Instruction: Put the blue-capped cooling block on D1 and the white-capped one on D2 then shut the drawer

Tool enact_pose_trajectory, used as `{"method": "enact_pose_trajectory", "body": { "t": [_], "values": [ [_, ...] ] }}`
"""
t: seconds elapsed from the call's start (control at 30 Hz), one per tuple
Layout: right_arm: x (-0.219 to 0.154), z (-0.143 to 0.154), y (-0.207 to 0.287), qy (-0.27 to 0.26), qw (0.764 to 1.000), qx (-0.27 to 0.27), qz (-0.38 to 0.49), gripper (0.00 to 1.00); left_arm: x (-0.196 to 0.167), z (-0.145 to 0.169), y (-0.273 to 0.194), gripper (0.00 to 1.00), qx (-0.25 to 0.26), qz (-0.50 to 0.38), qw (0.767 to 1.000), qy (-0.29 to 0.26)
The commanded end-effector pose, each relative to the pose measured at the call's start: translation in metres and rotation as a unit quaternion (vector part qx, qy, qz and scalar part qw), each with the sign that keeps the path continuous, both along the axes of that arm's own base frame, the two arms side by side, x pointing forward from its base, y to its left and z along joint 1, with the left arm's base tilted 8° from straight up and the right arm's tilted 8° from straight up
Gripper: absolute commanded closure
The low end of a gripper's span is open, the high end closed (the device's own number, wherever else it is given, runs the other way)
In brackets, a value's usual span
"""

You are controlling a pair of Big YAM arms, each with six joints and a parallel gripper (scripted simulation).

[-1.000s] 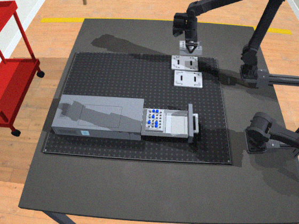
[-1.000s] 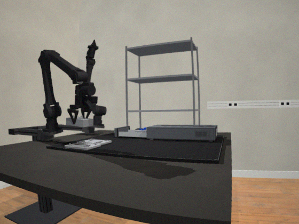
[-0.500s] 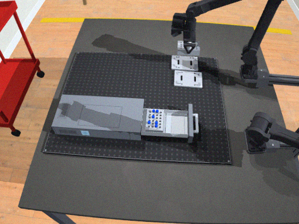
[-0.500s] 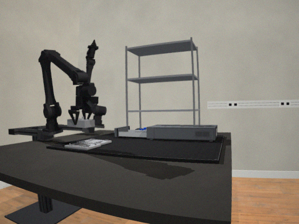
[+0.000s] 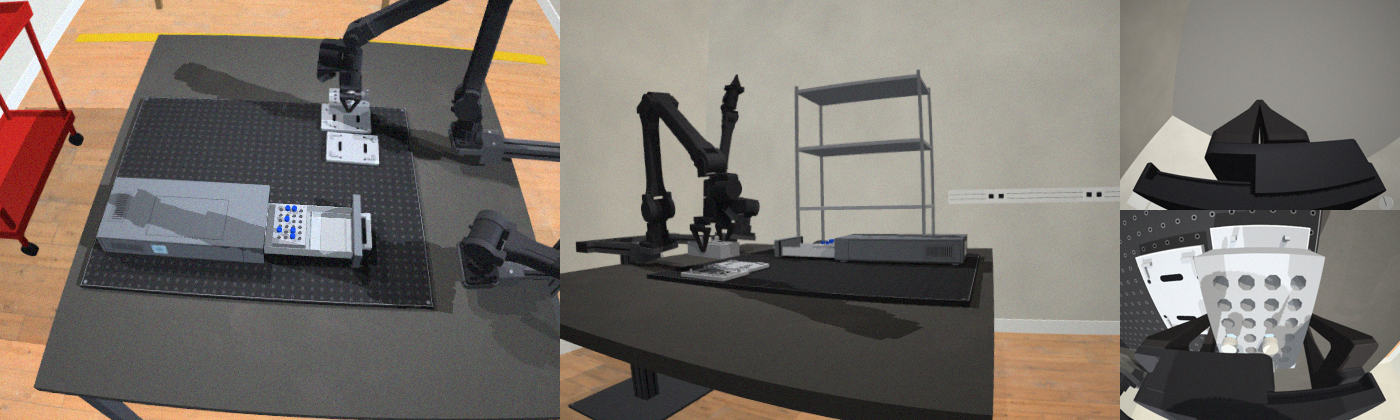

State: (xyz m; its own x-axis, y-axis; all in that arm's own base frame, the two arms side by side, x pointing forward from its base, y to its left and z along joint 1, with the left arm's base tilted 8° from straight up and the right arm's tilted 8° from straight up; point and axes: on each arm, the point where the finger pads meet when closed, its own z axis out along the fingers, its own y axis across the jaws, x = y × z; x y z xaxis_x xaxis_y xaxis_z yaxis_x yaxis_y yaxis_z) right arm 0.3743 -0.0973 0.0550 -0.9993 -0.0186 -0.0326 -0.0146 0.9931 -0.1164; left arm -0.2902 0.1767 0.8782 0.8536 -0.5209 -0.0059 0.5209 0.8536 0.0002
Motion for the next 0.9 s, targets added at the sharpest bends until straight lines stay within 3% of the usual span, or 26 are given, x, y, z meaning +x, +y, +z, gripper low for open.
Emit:
{"method": "enact_pose_trajectory", "body": {
  "t": [0.0,0.57,0.87],
  "values": [
    [0.033,0.025,-0.005,-0.054,0.998,-0.01,0.009,1.0,0.018,0.008,-0.014,1.0,0.009,0.004,1.0,0.014],
    [0.042,0.023,-0.008,-0.067,0.998,-0.013,0.011,1.0,0.018,0.008,-0.014,1.0,0.009,0.004,1.0,0.014],
    [0.019,0.0,-0.006,-0.043,0.999,-0.008,0.009,1.0,0.018,0.008,-0.014,1.0,0.009,0.004,1.0,0.014]
  ]
}}
